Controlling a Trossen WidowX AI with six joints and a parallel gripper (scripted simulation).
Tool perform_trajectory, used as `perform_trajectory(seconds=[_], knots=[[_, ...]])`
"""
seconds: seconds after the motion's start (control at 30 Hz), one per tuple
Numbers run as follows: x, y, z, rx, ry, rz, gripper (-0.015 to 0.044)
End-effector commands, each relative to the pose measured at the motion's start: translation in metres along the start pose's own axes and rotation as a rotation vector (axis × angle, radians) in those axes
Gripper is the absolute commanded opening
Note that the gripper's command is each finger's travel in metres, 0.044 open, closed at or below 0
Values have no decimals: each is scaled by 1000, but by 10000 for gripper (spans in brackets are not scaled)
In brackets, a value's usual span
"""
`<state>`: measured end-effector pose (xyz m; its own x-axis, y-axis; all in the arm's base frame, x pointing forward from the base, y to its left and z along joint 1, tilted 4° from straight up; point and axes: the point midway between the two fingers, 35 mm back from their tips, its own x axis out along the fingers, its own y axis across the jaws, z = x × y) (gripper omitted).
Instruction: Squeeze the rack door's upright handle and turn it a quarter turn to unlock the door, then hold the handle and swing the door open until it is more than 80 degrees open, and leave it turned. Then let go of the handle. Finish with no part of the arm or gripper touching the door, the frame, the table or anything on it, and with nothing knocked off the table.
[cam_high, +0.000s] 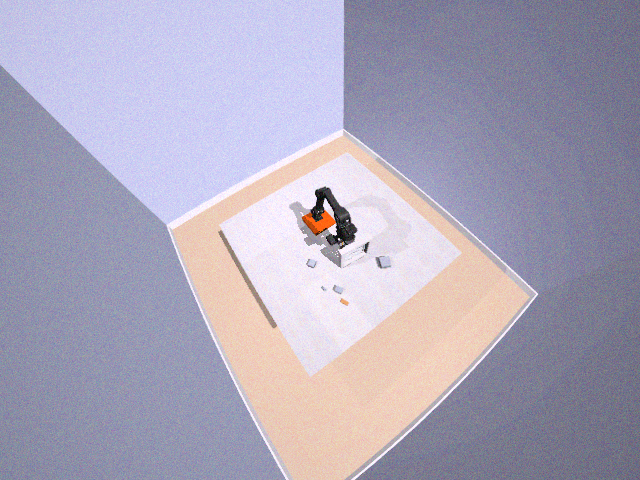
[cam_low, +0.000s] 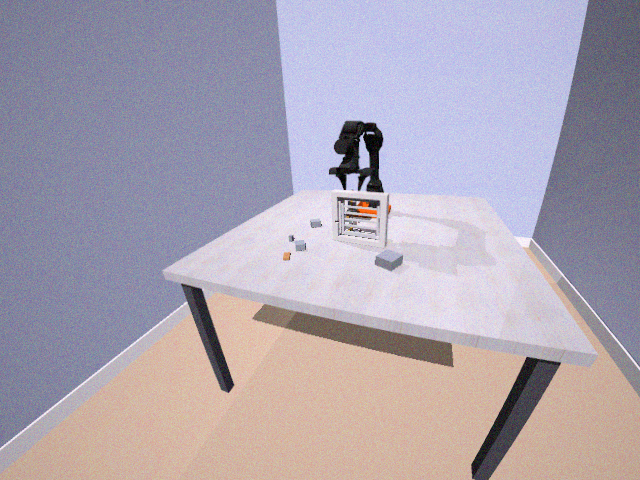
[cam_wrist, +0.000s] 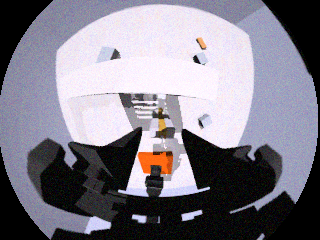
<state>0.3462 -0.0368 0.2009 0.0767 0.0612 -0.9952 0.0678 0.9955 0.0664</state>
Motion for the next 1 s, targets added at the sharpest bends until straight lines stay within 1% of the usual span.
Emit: perform_trajectory(seconds=[0.0,0.73,0.97], knots=[[8,0,-1,4,14,-1,284],[42,0,-3,8,62,-5,284],[42,0,-3,8,62,-5,101]])
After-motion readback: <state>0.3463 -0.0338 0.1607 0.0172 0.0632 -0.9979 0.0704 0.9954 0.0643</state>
